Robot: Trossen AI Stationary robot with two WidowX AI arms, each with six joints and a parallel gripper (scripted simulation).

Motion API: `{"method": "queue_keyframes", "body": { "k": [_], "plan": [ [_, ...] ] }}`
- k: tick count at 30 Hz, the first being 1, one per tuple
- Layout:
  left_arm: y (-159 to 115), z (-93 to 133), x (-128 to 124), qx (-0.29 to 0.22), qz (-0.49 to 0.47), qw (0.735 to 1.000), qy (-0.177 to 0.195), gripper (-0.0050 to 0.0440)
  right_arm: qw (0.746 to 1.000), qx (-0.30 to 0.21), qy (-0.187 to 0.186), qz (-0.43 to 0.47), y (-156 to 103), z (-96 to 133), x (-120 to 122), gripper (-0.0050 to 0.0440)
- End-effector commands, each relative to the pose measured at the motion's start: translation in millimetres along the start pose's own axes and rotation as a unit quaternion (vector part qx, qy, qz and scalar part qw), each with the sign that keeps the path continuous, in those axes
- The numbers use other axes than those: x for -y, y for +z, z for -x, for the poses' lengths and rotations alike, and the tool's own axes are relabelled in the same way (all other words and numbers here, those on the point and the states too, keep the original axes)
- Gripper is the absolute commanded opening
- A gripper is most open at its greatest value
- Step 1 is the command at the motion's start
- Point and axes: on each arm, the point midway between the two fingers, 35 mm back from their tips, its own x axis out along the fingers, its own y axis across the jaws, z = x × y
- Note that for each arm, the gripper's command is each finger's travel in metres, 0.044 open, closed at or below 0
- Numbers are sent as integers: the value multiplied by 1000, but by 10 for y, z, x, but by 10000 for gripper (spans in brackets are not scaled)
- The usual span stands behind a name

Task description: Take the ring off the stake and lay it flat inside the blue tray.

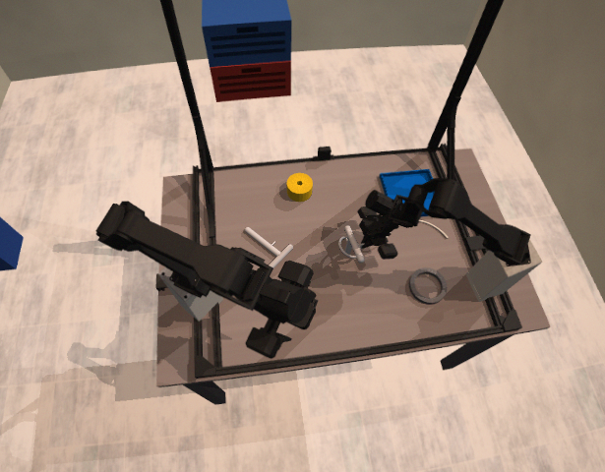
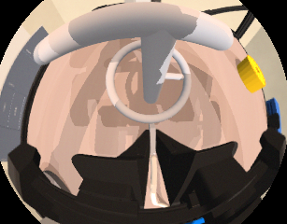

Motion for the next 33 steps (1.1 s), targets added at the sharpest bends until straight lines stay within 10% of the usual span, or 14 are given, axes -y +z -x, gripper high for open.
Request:
{"method": "queue_keyframes", "body": {
  "k": [1, 33],
  "plan": [
    [-4, 0, 2, -1, -2, 1000, -1, 0, 1000, 0, 2, 2, -2, 5, -4, 400],
    [122, 172, -4, -22, 4, 999, -23, 0, 1000, 0, 2, 2, -2, 5, -4, 400]
  ]
}}
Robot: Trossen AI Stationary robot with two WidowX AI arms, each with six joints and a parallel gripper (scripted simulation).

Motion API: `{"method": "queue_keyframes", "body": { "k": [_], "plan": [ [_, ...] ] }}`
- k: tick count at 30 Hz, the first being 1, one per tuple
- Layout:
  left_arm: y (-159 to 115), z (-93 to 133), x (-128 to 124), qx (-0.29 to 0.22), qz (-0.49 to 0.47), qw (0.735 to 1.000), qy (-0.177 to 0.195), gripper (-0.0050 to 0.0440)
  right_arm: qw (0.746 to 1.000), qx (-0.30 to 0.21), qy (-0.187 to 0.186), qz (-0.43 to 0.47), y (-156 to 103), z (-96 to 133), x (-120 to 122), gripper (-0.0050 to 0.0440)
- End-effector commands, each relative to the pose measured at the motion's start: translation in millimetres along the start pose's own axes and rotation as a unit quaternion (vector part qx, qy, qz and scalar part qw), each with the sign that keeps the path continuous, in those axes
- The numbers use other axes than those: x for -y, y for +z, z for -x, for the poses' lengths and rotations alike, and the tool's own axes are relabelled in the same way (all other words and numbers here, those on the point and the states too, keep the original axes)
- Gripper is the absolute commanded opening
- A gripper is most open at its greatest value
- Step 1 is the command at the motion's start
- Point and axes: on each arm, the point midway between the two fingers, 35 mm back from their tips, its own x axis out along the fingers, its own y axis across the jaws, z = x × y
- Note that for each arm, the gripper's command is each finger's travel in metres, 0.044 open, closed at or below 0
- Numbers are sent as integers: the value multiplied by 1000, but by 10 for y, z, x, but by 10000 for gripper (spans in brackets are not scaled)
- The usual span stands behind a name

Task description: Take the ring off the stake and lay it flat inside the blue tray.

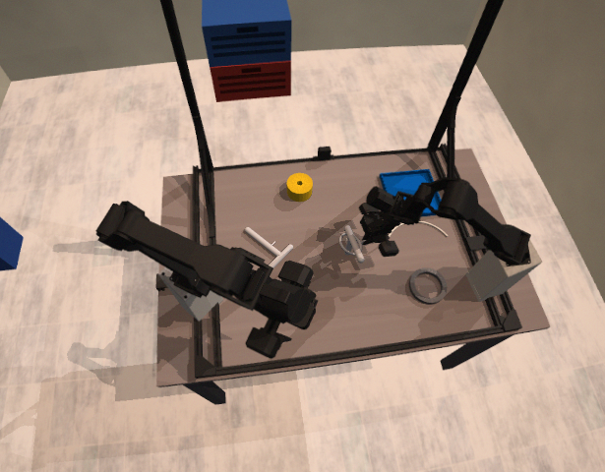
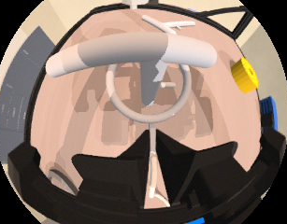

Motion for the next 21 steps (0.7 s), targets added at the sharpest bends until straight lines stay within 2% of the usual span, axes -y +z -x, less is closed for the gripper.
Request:
{"method": "queue_keyframes", "body": {
  "k": [1, 14, 16, 21],
  "plan": [
    [23, -23, -13, -13, 7, 1000, -16, 0, 1000, 0, 2, 2, -2, 4, -4, 400],
    [33, -105, -48, -104, 35, 986, -127, 0, 1000, 0, 2, 2, -2, 4, -4, 400],
    [33, -105, -48, -104, 35, 986, -127, 0, 1000, 0, 2, 2, -2, 4, -4, 400],
    [51, -88, -68, -136, 49, 975, -172, 0, 1000, 0, 2, 2, -2, 4, -4, 400]
  ]
}}
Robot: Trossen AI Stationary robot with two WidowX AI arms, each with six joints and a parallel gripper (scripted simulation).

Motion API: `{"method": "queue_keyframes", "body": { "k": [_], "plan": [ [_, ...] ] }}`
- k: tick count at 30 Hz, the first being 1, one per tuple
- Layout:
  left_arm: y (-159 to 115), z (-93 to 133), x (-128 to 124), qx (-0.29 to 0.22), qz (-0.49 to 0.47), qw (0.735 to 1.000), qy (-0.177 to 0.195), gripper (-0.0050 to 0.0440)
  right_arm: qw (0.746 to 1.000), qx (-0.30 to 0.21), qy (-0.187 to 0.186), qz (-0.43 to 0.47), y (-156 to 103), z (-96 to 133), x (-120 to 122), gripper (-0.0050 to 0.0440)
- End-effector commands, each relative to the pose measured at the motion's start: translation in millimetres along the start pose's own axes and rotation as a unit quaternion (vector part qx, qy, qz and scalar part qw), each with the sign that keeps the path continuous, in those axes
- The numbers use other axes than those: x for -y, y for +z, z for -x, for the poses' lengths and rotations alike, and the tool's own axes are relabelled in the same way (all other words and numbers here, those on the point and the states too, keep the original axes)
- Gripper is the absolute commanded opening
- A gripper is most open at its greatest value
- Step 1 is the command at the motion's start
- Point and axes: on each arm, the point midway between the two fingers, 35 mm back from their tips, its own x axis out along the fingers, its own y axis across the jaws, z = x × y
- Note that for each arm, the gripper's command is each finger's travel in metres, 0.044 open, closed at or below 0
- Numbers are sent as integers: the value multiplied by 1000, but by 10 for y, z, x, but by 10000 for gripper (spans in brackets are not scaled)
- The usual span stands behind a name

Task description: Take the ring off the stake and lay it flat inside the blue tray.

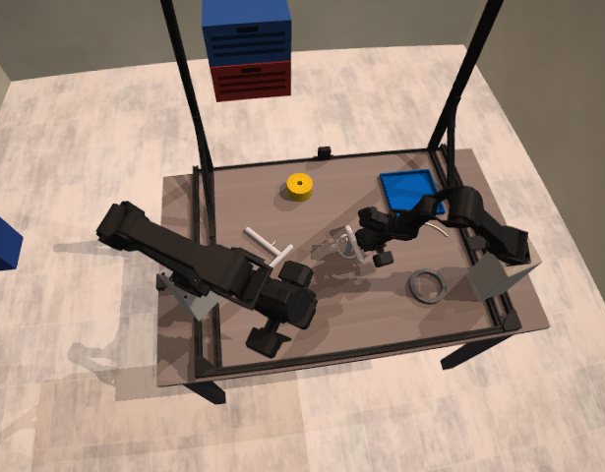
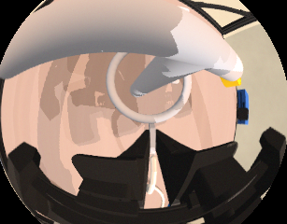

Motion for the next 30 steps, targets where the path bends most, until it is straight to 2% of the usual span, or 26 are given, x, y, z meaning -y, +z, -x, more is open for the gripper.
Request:
{"method": "queue_keyframes", "body": {
  "k": [1, 10, 12, 23, 30],
  "plan": [
    [38, 33, -13, -23, 9, 999, -36, 0, 1000, 0, 2, 2, -2, 4, -4, 400],
    [68, 128, -22, -64, 30, 992, -106, 0, 1000, 0, 2, 2, -2, 4, -4, 400],
    [68, 128, -22, -64, 30, 992, -106, 0, 1000, 0, 2, 2, -2, 4, -4, 400],
    [104, 247, -26, -94, 48, 981, -164, 0, 1000, 0, 2, 2, -2, 4, -4, 400],
    [109, 265, -10, -97, 49, 980, -166, 0, 1000, 0, 2, 2, -2, 4, -4, 400]
  ]
}}
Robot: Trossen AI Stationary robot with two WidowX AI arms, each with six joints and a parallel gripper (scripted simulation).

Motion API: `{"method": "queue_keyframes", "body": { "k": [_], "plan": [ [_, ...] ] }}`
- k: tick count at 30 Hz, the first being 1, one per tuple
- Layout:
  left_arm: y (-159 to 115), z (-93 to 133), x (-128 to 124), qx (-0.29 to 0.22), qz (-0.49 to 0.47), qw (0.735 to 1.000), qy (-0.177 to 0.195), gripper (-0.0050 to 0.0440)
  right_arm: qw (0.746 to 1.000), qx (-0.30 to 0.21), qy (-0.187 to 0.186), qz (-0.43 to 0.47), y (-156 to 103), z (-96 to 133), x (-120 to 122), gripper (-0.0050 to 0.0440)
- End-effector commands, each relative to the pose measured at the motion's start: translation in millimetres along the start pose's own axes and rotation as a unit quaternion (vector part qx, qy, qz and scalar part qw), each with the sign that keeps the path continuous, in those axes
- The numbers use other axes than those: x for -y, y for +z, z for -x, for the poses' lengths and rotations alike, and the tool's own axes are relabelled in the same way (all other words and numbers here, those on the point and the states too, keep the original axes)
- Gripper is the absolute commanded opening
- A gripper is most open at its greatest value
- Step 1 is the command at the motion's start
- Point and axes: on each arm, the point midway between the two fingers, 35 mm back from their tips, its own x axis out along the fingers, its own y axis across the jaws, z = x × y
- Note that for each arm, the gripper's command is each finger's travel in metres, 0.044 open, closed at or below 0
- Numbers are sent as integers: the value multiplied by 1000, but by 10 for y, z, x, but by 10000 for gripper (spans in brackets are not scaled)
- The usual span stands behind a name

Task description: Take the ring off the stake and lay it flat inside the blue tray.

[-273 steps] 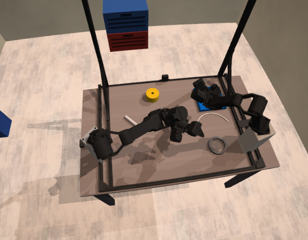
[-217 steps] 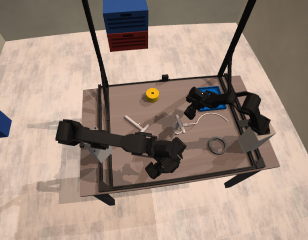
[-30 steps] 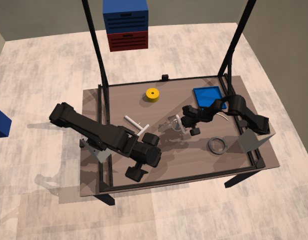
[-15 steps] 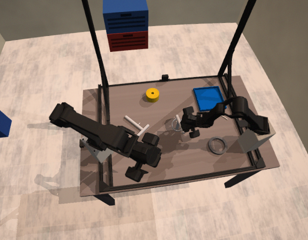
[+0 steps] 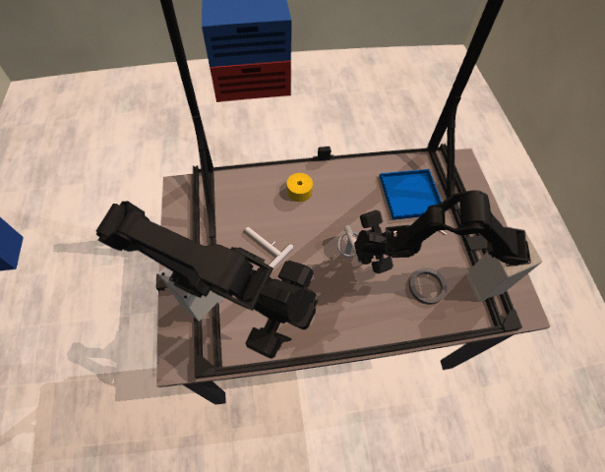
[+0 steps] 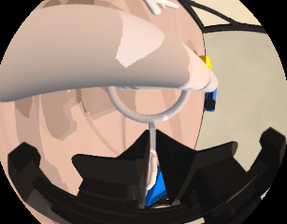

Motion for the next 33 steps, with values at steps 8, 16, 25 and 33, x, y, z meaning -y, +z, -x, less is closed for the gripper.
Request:
{"method": "queue_keyframes", "body": {
  "k": [8, 16, 25, 33],
  "plan": [
    [7, 9, 79, -2, -5, 1000, 10, 0, 1000, -1, 2, 2, -2, 4, -4, 400],
    [5, 12, 130, -2, -6, 1000, 24, 0, 1000, -1, 2, 2, -2, 4, -4, 400],
    [3, 18, 199, -1, -7, 999, 36, 0, 1000, -1, 2, 2, -2, 4, -4, 400],
    [2, 22, 215, -1, -8, 999, 38, 0, 1000, -1, 2, 2, -2, 4, -4, 400]
  ]
}}
